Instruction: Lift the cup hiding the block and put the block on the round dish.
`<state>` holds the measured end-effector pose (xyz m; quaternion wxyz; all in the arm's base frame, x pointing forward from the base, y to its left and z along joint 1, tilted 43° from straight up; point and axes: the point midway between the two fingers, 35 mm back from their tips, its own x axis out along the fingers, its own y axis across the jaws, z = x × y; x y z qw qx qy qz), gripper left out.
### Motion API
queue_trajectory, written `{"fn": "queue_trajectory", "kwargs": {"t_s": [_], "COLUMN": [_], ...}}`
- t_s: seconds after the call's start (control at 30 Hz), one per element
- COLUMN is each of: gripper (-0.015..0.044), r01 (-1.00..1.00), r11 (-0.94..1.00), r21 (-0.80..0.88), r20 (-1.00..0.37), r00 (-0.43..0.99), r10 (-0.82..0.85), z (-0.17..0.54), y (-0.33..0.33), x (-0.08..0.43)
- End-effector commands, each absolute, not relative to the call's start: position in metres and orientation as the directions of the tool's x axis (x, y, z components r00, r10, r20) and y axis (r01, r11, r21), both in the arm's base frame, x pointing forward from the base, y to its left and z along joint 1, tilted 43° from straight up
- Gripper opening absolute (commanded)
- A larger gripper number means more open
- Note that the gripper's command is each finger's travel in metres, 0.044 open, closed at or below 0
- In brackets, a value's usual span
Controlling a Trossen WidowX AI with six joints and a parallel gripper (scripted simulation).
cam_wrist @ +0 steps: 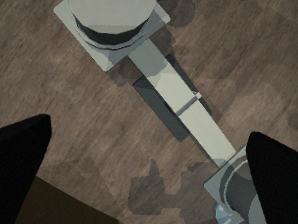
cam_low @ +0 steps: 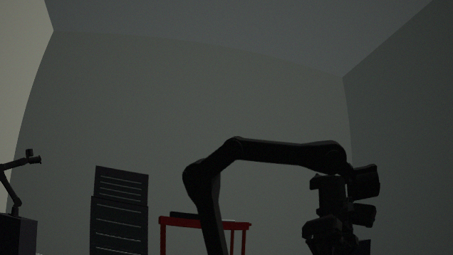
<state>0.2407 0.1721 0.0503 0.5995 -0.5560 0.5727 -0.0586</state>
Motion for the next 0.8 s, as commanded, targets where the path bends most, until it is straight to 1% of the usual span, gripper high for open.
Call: {"fn": "queue_trajectory", "kwargs": {"t_s": [0.0, 0.33, 0.63, 0.77], "gripper": [0.0440, 0.0440, 0.0440, 0.0440], "r01": [-0.687, -0.884, -0.980, -0.984], "r11": [0.327, 0.216, 0.104, 0.095], "r21": [-0.649, -0.415, -0.171, -0.153], "r20": [-0.649, -0.696, -0.736, -0.739], "r00": [0.275, 0.156, 0.057, 0.050], "r10": [-0.710, -0.701, -0.675, -0.672], "z": [0.036, 0.006, -0.023, -0.025], "y": [0.173, 0.171, 0.165, 0.164], "x": [0.254, 0.283, 0.309, 0.311]}}
